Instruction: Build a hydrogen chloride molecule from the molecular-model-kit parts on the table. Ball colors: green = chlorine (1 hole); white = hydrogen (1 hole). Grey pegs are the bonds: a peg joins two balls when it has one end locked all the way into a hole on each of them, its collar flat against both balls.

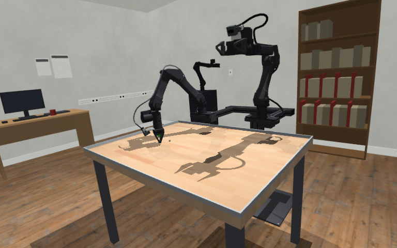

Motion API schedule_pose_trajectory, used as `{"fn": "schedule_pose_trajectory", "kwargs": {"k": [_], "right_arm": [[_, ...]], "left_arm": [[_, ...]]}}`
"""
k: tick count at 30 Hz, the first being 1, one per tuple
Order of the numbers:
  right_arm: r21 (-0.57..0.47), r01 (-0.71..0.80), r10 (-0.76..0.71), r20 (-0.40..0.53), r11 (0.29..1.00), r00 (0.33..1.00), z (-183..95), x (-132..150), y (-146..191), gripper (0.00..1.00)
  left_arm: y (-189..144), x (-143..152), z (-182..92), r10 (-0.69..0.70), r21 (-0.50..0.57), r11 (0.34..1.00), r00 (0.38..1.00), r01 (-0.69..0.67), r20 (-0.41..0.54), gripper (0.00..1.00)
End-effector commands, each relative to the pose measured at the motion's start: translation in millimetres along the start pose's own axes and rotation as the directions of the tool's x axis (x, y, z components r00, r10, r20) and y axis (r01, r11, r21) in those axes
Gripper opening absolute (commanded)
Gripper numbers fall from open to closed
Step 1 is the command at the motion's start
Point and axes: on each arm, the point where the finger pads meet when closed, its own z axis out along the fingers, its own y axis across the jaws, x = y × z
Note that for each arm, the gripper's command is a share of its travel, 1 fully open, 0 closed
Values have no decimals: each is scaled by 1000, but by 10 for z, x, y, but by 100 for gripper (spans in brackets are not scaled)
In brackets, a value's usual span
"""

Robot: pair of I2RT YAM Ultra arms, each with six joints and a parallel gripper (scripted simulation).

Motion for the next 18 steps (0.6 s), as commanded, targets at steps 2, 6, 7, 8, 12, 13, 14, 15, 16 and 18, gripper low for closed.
{"fn": "schedule_pose_trajectory", "kwargs": {"k": [2, 6, 7, 8, 12, 13, 14, 15, 16, 18], "right_arm": [[-20, 9, -8, 52, 1000, 999, -158, -110, -16, 0], [-18, 9, -8, 53, 1000, 999, -168, -95, -82, 0], [-20, 10, -9, 52, 1000, 999, -171, -89, -94, 0], [-20, 10, -9, 53, 1000, 999, -176, -87, -113, 0], [-20, 12, -11, 55, 1000, 998, -190, -66, -187, 0], [-20, 12, -11, 55, 1000, 998, -194, -59, -207, 0], [-20, 12, -11, 55, 1000, 998, -194, -59, -207, 0], [-20, 12, -11, 55, 1000, 998, -194, -59, -207, 0], [-19, 13, -12, 58, 1000, 998, -201, -59, -230, 0], [-17, 14, -13, 57, 1000, 998, -206, -39, -277, 0]], "left_arm": [[-50, -336, -120, 5, 15, 1000, 997, -6, 81, 100], [-50, -336, -120, 5, 15, 1000, 997, -6, 81, 100], [-50, -336, -120, 5, 15, 1000, 997, -6, 81, 100], [-50, -336, -120, 5, 15, 1000, 997, -6, 81, 100], [-50, -336, -120, 5, 15, 1000, 997, -6, 81, 100], [-50, -336, -120, 5, 15, 1000, 997, -6, 81, 100], [-50, -336, -120, 5, 15, 1000, 997, -6, 81, 100], [-50, -336, -120, 5, 15, 1000, 997, -6, 81, 100], [-50, -336, -120, 5, 15, 1000, 997, -6, 81, 100], [-50, -336, -120, 5, 15, 1000, 997, -6, 81, 100]]}}
